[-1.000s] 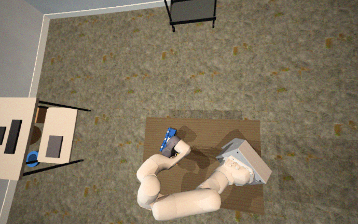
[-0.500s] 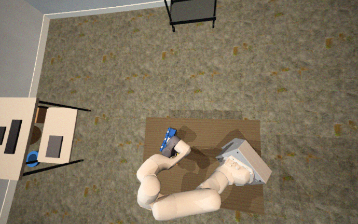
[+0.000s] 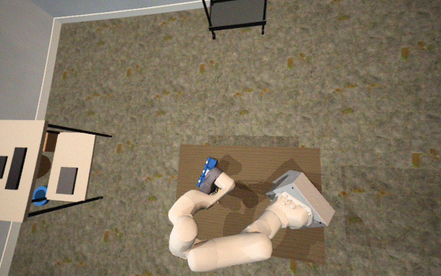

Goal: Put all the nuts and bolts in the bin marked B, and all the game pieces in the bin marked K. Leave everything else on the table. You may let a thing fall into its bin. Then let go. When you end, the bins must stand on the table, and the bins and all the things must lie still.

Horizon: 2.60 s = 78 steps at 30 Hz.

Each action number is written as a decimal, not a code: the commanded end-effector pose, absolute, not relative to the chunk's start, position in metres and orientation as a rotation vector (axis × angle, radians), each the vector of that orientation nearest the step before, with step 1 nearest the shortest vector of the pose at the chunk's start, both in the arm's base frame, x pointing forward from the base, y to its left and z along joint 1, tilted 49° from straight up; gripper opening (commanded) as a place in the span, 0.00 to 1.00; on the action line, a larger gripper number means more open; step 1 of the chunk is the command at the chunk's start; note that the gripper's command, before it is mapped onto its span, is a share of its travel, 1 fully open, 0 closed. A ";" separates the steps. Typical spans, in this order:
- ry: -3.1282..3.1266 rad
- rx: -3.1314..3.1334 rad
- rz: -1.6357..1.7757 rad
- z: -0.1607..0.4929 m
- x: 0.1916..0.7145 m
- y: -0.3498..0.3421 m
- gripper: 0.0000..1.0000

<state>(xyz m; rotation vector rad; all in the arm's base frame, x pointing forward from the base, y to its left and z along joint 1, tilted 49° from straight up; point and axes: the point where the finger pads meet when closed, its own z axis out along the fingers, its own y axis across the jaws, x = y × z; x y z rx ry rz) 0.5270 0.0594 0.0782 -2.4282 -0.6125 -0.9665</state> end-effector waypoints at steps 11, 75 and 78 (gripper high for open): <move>-0.619 -2.430 -0.970 0.097 0.513 0.043 0.06; -0.940 -2.391 -1.065 0.168 0.540 0.028 0.06; -1.067 -2.368 -1.104 0.181 0.553 0.030 0.06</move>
